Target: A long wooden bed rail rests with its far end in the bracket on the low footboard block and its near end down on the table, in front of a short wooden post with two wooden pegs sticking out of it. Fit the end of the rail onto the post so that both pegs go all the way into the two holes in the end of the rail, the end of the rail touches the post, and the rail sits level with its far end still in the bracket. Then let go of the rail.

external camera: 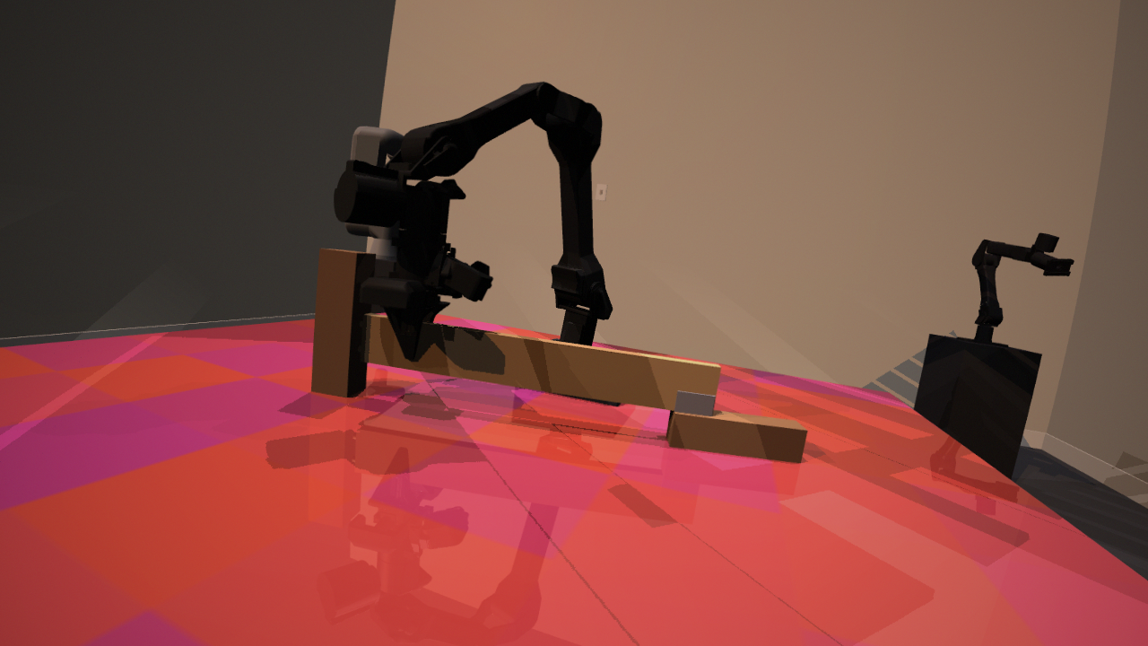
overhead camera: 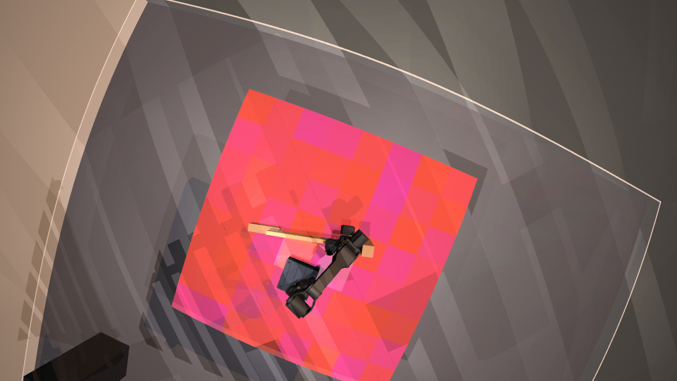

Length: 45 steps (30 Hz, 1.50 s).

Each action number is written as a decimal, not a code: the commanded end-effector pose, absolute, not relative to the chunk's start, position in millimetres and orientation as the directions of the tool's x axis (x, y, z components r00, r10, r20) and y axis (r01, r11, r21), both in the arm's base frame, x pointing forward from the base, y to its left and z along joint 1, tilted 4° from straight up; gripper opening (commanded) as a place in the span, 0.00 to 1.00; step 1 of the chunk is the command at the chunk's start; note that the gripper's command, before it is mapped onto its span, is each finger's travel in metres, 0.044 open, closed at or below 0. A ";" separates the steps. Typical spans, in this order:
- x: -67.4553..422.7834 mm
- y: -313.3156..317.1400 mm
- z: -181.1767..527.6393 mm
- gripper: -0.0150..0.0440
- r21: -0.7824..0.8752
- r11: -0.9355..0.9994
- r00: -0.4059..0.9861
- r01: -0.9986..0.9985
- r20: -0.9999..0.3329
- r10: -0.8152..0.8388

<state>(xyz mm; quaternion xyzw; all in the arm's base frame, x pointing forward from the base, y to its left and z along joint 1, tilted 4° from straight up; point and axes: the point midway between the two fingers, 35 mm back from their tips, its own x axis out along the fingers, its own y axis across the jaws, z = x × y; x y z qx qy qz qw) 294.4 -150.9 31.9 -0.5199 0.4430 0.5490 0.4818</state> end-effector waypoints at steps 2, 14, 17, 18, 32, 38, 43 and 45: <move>296.5 -155.4 33.4 0.25 -0.020 -0.142 0.011 -0.990 -0.998 0.060; 297.0 -159.0 33.1 0.25 -0.020 -0.142 0.011 -0.990 -0.998 0.060; 297.1 -159.9 33.1 0.25 -0.020 -0.142 0.011 -0.990 -0.998 0.060; 297.1 -160.1 33.1 0.25 -0.020 -0.142 0.011 -0.990 -0.998 0.060; 295.3 -157.6 31.4 0.65 -0.014 -0.142 0.005 -0.990 -0.998 0.068; 295.3 -157.6 31.4 0.92 -0.014 -0.142 0.005 -0.990 -0.998 0.068; 295.3 -157.6 31.4 1.00 -0.014 -0.142 0.005 -0.990 -0.998 0.068; 295.3 -157.6 31.4 1.00 -0.014 -0.142 0.005 -0.990 -0.998 0.068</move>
